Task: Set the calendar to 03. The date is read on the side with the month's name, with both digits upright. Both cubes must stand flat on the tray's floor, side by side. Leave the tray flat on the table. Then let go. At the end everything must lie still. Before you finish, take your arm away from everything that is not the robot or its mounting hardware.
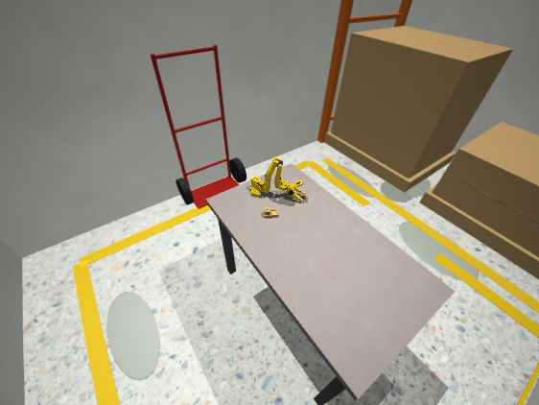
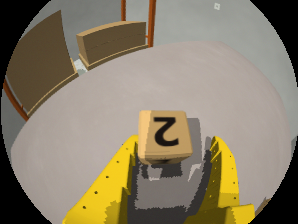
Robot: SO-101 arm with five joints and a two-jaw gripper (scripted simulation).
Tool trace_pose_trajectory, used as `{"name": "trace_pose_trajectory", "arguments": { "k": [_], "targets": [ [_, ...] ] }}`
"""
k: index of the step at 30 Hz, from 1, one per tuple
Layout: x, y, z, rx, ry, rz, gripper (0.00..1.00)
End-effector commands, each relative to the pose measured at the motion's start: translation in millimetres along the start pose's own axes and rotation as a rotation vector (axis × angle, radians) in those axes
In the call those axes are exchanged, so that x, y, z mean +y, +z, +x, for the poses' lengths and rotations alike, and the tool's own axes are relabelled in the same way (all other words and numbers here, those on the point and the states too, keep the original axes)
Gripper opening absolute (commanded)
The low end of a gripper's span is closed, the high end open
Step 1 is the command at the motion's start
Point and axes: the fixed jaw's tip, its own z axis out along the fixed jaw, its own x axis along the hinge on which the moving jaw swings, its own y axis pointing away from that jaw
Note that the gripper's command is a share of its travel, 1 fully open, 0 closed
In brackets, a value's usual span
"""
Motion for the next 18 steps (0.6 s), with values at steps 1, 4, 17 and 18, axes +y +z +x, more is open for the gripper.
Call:
{"name": "trace_pose_trajectory", "arguments": {
  "k": [1,4,17,18],
  "targets": [
    [-1.4,1.4,-7.6,-0.035,-0.005,0.005,0.36],
    [-1.3,1.2,-11.4,-0.035,-0.005,0.005,0.36],
    [-1.1,-8.4,-41.0,-0.035,-0.005,0.005,0.36],
    [-1.0,-9.9,-43.3,-0.035,-0.005,0.005,0.36]
  ]
}}
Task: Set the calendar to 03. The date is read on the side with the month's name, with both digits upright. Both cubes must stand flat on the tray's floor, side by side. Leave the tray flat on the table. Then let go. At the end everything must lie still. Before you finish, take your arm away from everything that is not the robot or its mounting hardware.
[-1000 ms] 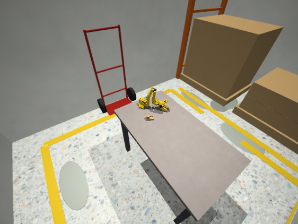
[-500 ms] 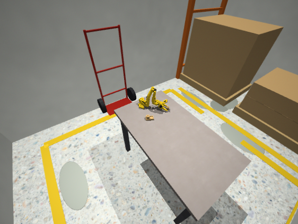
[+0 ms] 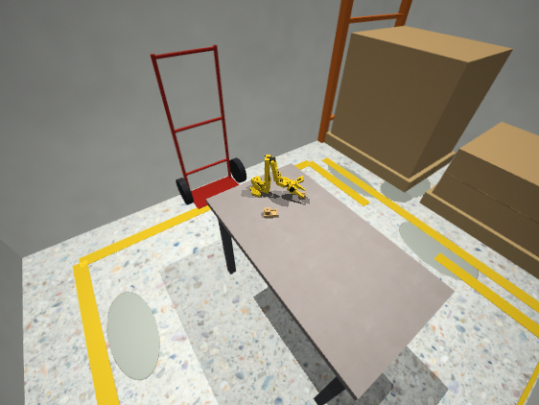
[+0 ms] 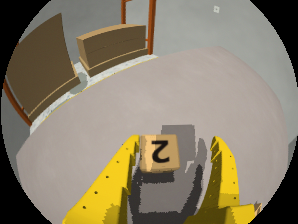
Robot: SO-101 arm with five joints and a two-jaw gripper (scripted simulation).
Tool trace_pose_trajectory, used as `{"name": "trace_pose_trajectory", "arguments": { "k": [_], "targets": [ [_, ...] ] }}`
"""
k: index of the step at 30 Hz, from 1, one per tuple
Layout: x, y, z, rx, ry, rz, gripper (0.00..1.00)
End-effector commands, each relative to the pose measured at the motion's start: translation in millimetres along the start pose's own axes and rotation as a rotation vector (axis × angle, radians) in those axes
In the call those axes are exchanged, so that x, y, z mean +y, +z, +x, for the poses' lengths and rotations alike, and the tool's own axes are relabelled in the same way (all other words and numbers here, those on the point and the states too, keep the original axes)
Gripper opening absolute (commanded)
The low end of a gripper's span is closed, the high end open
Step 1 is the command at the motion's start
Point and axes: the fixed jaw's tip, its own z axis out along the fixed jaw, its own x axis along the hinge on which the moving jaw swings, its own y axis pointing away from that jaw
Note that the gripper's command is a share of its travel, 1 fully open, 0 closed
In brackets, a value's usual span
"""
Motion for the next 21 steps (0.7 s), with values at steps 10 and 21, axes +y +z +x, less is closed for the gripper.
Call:
{"name": "trace_pose_trajectory", "arguments": {
  "k": [10,21],
  "targets": [
    [-1.2,-11.9,-27.5,-0.013,-0.006,0.006,0.36],
    [-1.2,-11.9,-27.5,-0.013,-0.006,0.006,0.36]
  ]
}}
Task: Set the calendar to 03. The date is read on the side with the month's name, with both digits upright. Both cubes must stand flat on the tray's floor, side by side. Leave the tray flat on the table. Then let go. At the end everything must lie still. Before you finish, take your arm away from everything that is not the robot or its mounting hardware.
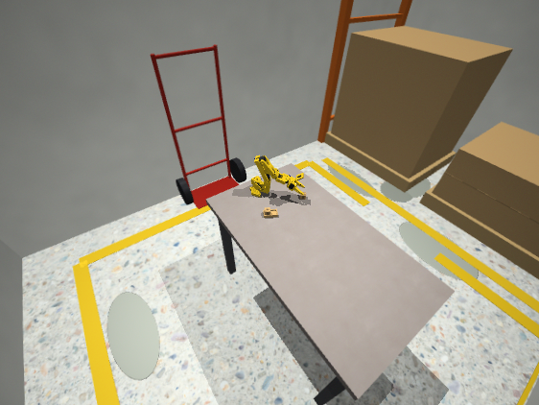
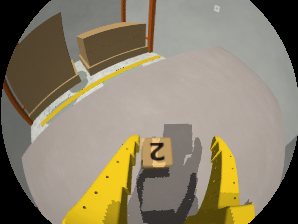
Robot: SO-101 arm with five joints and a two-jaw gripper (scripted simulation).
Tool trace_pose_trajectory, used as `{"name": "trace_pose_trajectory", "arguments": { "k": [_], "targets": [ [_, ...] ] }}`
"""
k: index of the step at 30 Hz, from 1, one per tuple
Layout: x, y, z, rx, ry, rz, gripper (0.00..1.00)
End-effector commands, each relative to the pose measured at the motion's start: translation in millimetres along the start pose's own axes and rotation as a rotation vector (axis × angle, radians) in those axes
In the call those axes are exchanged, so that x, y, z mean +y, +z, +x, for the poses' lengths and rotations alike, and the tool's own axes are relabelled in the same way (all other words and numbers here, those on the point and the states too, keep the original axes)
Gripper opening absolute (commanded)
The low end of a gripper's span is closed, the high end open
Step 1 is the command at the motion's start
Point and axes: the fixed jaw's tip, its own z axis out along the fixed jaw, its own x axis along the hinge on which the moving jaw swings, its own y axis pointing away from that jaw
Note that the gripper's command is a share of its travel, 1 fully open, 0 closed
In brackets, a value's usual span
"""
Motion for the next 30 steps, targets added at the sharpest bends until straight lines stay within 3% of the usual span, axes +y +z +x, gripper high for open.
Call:
{"name": "trace_pose_trajectory", "arguments": {
  "k": [1,15,24,26,30],
  "targets": [
    [-1.4,-0.2,-9.9,-0.040,-0.005,0.005,0.36],
    [-1.3,-1.4,-16.1,-0.069,-0.006,0.005,0.36],
    [-0.9,-16.5,-61.4,-0.290,-0.006,0.004,0.35],
    [-0.9,-16.5,-61.4,-0.290,-0.006,0.004,0.35],
    [-0.7,-28.7,-84.2,-0.409,-0.006,0.003,0.35]
  ]
}}
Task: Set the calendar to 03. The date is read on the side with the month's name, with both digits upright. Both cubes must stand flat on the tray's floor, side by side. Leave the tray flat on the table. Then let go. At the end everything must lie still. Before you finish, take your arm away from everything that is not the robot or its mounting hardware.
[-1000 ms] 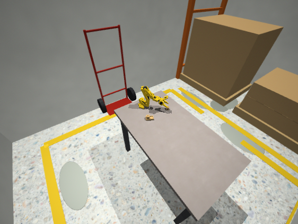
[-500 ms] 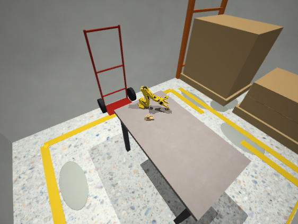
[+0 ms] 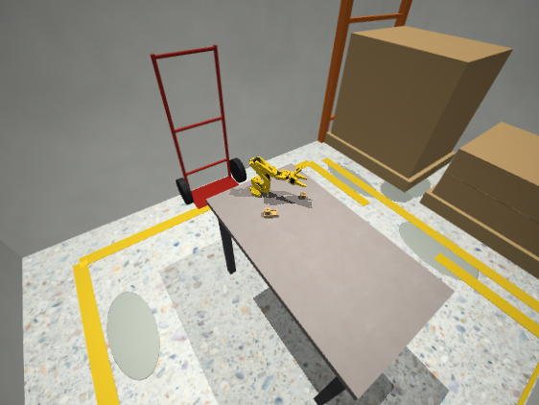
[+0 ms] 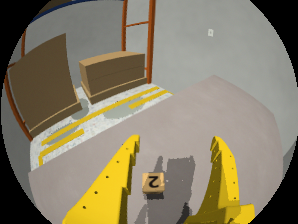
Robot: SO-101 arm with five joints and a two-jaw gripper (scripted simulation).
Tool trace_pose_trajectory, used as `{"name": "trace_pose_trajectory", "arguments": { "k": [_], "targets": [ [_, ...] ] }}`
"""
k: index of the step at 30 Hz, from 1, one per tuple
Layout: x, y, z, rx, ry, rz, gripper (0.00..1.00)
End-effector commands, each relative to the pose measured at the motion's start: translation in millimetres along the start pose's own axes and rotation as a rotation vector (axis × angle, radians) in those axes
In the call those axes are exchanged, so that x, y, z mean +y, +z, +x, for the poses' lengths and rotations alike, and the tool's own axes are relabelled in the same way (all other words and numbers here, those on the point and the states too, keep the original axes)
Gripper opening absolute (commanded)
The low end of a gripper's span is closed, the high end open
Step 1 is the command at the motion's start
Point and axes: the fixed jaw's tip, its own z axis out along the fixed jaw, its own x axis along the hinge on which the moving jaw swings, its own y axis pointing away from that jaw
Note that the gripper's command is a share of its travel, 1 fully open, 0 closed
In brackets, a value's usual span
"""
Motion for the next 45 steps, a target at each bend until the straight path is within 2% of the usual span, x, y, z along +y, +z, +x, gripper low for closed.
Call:
{"name": "trace_pose_trajectory", "arguments": {
  "k": [1,5,8,23,33,39,45],
  "targets": [
    [-1.2,-6.5,-35.2,-0.157,-0.007,0.005,0.35],
    [-1.0,-12.0,-50.8,-0.233,-0.008,0.005,0.35],
    [-1.0,-14.0,-55.7,-0.258,-0.008,0.005,0.35],
    [-0.7,-11.5,-56.9,-0.239,-0.007,0.004,0.35],
    [0.2,-1.4,-58.1,-0.152,-0.004,0.000,0.35],
    [1.5,9.6,-58.9,-0.036,-0.002,-0.004,0.35],
    [3.3,19.9,-58.8,0.114,0.001,-0.008,0.35]
  ]
}}
